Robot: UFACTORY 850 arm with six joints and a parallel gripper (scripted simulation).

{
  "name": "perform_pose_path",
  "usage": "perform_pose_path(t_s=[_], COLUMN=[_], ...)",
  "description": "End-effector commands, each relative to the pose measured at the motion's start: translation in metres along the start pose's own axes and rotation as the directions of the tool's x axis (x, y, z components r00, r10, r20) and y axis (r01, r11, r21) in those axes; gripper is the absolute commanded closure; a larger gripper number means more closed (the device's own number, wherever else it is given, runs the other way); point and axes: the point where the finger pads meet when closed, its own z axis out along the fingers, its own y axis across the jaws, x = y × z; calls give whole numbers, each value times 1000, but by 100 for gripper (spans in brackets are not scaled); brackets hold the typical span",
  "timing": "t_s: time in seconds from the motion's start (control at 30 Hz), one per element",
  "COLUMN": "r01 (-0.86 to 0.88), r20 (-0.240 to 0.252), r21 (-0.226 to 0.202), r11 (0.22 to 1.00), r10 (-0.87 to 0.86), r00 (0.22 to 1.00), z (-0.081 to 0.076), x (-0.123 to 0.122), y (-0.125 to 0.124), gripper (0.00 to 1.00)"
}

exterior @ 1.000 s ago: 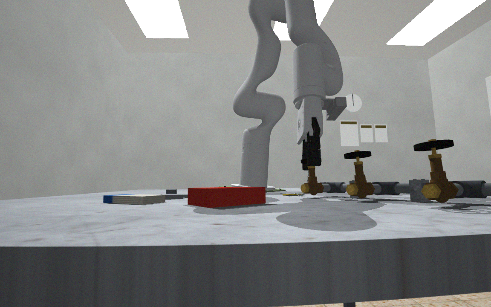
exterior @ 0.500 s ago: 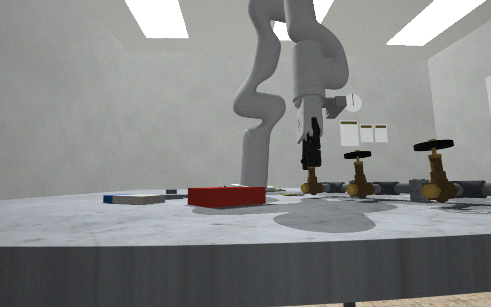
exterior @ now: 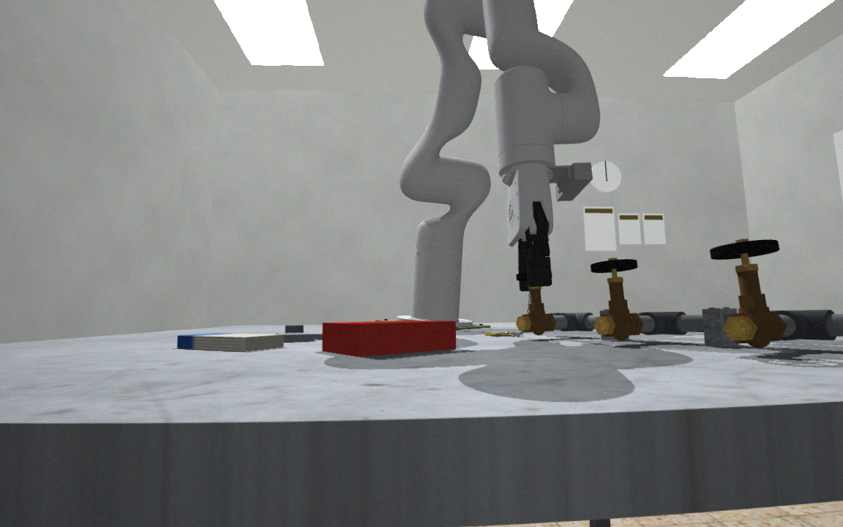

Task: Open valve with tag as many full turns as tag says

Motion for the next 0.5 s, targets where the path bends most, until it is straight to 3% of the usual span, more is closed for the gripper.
perform_pose_path(t_s=[0.0, 0.33, 0.37, 0.47], r01=[2, 2, 2, 2], r20=[-20, -20, -20, -20], r21=[0, 0, 0, 0], r11=[1000, 1000, 1000, 1000], r10=[-2, -2, -2, -2], r00=[1000, 1000, 1000, 1000], z=[0, 0, 0, 0], x=[0, 0, 0, 0], y=[1, 1, 1, 1], gripper=[100, 100, 0, 0])
